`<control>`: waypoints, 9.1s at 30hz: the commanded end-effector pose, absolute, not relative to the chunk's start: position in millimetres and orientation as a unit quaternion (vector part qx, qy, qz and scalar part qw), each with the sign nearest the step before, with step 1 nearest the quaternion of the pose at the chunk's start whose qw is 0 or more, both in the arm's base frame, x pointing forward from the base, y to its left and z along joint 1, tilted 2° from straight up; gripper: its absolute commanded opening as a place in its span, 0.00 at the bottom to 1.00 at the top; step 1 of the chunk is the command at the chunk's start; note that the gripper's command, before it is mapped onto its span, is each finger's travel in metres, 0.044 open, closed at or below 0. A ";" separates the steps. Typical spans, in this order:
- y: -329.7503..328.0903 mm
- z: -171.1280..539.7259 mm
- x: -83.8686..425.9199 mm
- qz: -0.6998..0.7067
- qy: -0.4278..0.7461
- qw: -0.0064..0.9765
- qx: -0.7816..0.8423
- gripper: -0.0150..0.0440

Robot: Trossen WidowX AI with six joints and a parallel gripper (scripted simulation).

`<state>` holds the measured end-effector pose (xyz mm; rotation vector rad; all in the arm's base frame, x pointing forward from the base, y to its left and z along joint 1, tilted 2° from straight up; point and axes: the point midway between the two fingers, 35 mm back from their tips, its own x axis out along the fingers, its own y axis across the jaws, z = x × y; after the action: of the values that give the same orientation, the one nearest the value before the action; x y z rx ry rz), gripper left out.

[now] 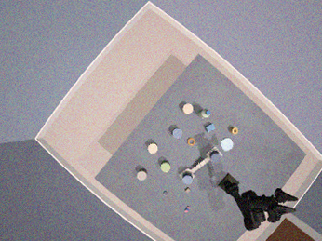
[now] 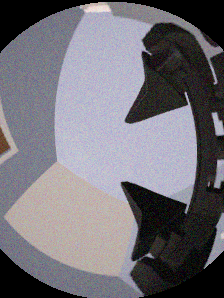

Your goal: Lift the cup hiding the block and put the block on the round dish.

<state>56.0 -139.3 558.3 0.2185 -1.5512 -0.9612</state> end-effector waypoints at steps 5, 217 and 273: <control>-140.4 558.8 71.0 -0.408 -0.648 0.634 0.105 1.00; 179.9 103.5 298.1 0.488 0.484 0.535 -0.490 0.25; 178.7 177.6 298.1 0.488 0.483 0.537 -0.490 0.25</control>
<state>298.1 178.3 169.1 2.4707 -2.4614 -2.4593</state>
